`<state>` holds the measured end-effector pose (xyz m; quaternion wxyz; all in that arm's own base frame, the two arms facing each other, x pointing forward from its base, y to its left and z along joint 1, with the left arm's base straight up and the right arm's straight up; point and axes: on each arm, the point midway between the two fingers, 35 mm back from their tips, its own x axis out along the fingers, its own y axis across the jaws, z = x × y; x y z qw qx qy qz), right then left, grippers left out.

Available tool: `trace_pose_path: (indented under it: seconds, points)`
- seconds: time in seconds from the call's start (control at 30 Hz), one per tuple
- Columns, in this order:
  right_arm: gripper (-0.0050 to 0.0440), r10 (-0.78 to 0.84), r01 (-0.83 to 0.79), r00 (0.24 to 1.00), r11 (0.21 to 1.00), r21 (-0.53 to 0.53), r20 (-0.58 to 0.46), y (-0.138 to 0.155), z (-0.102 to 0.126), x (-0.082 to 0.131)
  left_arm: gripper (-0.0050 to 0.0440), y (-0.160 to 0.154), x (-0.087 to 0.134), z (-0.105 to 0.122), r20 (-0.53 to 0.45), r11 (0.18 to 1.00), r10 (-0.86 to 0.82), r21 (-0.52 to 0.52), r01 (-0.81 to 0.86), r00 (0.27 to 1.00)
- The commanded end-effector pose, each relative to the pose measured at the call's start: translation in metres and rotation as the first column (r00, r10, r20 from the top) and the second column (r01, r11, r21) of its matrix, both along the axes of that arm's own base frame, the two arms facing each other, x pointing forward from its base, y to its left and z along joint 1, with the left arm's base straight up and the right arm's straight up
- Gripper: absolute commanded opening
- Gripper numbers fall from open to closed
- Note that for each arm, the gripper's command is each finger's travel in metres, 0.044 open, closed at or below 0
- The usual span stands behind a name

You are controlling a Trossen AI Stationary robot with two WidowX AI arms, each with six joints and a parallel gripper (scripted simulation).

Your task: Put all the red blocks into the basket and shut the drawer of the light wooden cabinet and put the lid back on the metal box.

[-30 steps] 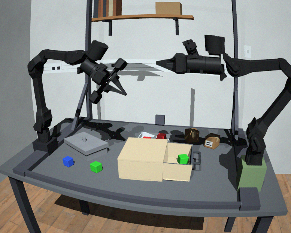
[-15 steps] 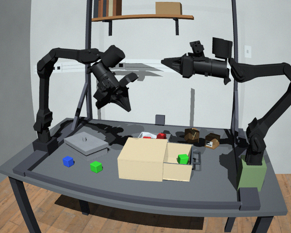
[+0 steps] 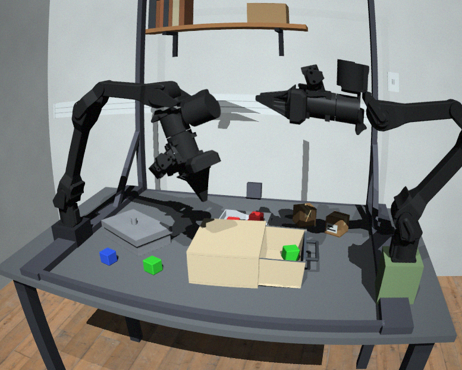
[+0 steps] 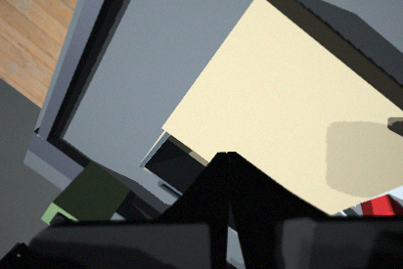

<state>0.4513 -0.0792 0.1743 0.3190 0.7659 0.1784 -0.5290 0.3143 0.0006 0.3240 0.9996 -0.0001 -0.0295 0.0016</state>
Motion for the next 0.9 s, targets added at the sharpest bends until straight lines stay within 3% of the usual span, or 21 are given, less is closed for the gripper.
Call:
trace_pose_path:
  seconds: [0.0,0.17,0.43,0.57,0.67,0.77,0.87]
  points:
    - [-0.0050,-0.093,0.094,0.995,0.995,0.040,-0.027,-0.006,0.008,0.004,0.0226,-0.002,-0.003,0.013,0.034,1.000,-0.007,0.004,0.007,0.999]
    - [-0.0050,-0.229,0.238,0.968,0.968,0.084,-0.101,-0.011,-0.005,0.005,0.0226,-0.002,-0.003,0.013,0.034,1.000,-0.007,0.004,0.007,0.999]
    - [-0.0050,-0.523,0.571,0.799,0.814,0.104,-0.295,-0.022,-0.035,-0.004,0.0226,-0.002,-0.003,0.013,0.034,1.000,-0.007,0.004,0.007,0.999]
    - [-0.0050,-0.567,0.623,0.756,0.776,0.094,-0.327,-0.024,-0.040,-0.006,0.0226,-0.002,-0.003,0.013,0.034,1.000,-0.007,0.004,0.007,0.999]
    - [-0.0050,-0.636,0.704,0.673,0.707,0.065,-0.377,-0.026,-0.049,-0.011,0.0226,-0.002,-0.003,0.013,0.034,1.000,-0.007,0.004,0.007,0.999]
    - [-0.0050,-0.638,0.708,0.664,0.704,0.055,-0.389,-0.023,-0.052,-0.012,0.0226,-0.002,-0.003,0.013,0.034,1.000,-0.007,0.004,0.007,0.999]
    - [-0.0050,-0.611,0.676,0.702,0.733,0.072,-0.366,-0.021,-0.047,-0.008,0.0226,-0.002,-0.003,0.013,0.034,1.000,-0.007,0.004,0.007,0.999]
